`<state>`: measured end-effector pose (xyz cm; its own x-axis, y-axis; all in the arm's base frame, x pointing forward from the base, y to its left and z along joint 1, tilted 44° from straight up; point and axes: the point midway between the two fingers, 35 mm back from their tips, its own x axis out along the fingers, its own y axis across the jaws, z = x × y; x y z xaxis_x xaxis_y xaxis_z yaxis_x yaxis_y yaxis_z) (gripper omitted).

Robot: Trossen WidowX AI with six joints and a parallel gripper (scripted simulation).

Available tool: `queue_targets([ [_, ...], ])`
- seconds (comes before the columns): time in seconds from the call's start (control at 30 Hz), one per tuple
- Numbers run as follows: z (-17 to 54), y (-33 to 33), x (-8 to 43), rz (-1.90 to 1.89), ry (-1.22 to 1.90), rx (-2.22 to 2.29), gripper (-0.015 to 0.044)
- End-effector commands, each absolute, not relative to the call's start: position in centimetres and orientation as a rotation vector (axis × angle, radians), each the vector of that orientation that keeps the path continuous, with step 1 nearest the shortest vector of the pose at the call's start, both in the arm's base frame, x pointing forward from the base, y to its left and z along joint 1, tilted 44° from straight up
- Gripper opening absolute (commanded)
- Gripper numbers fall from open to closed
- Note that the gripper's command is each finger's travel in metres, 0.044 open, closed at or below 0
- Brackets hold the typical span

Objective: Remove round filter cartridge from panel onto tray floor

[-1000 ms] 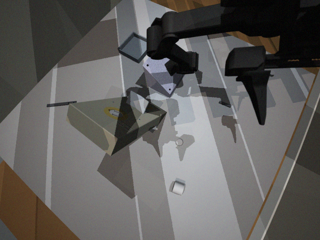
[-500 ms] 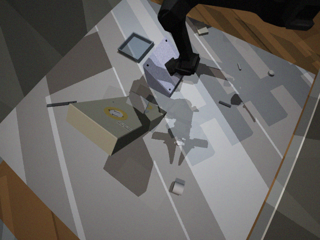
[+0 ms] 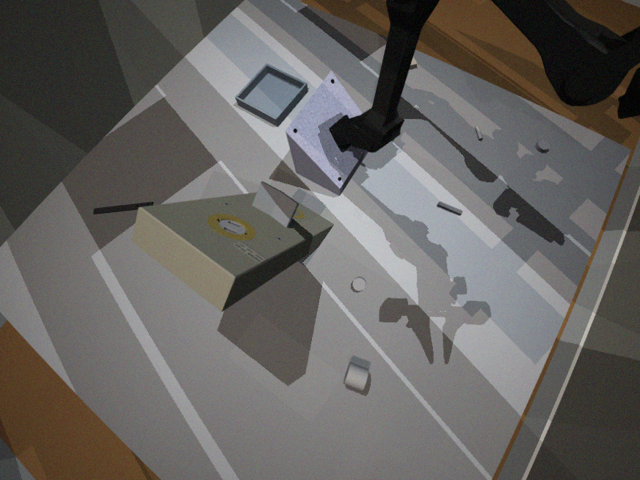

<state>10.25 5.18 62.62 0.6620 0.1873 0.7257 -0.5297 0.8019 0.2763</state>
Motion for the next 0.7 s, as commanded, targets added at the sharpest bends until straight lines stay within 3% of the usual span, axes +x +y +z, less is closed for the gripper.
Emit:
queue_targets([
  [0.0, 61.8, 9.0, 11.0, 0.462, -0.764, 0.387, 0.0105],
  [0.33, 54.7, 17.1, 19.4, 0.566, -0.556, 0.125, 0.0105],
  [0.67, 42.6, 15.3, 30.5, 0.549, -0.071, 0.154, 0.0105],
])
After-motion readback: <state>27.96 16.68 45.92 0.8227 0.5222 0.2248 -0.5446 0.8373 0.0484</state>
